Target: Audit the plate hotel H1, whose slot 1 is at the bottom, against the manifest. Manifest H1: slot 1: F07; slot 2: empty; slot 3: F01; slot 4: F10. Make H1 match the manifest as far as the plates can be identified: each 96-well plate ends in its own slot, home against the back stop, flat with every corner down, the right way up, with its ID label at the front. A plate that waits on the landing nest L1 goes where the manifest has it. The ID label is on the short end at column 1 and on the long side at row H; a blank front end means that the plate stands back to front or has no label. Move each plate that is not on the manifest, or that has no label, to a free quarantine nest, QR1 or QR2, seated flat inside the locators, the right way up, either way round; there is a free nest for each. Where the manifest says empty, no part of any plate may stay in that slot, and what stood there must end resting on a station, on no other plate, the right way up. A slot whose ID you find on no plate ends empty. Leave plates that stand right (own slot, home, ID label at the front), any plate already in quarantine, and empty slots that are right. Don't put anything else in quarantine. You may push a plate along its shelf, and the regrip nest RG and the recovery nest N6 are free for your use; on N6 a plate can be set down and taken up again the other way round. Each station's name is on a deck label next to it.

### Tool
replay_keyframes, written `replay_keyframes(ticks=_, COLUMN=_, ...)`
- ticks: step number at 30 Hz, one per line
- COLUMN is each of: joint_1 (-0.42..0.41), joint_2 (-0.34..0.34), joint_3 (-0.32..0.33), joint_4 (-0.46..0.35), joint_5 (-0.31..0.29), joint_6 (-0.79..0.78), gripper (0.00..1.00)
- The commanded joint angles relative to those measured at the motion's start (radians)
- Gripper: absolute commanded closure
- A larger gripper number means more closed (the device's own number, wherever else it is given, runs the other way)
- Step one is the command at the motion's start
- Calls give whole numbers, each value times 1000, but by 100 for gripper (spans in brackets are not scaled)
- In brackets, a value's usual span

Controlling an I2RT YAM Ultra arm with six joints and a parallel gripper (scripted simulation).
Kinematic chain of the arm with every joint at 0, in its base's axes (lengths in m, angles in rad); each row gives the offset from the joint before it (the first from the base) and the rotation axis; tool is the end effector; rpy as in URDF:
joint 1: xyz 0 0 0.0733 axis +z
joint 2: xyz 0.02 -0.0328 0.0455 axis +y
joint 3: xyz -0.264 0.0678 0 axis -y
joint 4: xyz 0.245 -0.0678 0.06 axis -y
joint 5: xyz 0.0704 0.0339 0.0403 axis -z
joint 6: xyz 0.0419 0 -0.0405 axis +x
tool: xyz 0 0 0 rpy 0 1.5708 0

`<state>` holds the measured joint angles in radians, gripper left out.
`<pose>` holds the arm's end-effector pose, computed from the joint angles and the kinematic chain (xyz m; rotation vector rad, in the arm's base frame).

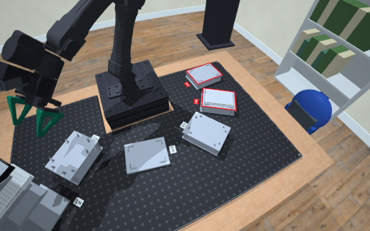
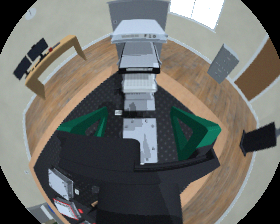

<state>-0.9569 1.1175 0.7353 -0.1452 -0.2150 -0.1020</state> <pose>0.1523 -0.1987 0.2642 0.7549 1.9725 -0.4156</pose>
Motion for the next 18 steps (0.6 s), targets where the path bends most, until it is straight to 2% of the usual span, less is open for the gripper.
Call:
replay_keyframes(ticks=1, joint_1=1, joint_2=-1, joint_3=-4, joint_4=50, joint_5=0, joint_6=0, gripper=0)
replay_keyframes(ticks=12, joint_1=2, joint_2=15, joint_3=-56, joint_4=118, joint_5=1, joint_6=0, gripper=0)
replay_keyframes(ticks=18, joint_1=12, joint_2=61, joint_3=-40, joint_4=149, joint_5=10, joint_6=5, gripper=0)
